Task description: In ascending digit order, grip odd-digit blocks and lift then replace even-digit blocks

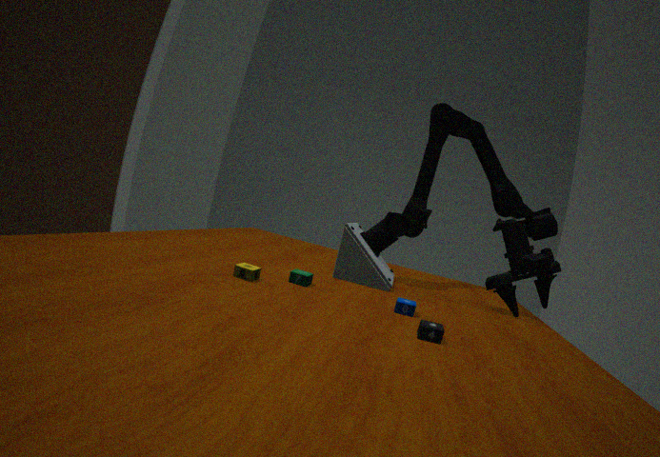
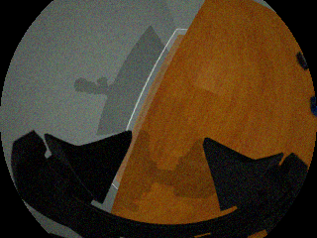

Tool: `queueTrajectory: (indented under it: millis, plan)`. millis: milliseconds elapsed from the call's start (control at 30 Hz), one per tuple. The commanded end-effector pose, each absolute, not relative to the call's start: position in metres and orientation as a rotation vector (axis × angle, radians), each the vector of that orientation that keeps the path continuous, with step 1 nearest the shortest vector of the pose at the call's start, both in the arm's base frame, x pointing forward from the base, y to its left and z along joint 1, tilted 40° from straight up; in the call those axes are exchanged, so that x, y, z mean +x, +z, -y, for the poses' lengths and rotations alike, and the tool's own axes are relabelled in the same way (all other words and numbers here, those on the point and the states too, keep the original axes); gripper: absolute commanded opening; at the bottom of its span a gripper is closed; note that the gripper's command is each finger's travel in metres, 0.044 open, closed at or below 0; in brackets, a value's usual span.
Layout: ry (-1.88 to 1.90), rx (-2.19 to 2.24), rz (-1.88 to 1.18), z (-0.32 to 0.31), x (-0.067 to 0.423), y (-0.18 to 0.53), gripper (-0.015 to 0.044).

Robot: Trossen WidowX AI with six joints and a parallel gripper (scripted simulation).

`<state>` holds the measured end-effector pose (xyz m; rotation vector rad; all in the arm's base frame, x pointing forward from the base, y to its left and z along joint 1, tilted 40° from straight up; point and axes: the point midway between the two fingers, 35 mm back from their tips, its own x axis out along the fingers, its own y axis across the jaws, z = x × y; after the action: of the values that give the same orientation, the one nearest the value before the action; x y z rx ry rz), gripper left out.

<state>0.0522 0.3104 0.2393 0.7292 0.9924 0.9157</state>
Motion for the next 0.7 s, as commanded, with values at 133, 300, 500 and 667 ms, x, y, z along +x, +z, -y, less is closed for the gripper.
queueTrajectory:
  millis: [133,300,500,667]
  plan:
    - [0.666,0.432,-0.867,-0.298,0.176,0.216,0.0400]
    - [0.528,0.285,-0.867,-0.267,0.246,0.198,0.0400]
    - [0.403,0.129,-0.990,-0.216,0.305,0.160,0.0400]
    - [0.337,0.053,-1.116,-0.164,0.340,0.128,0.0400]
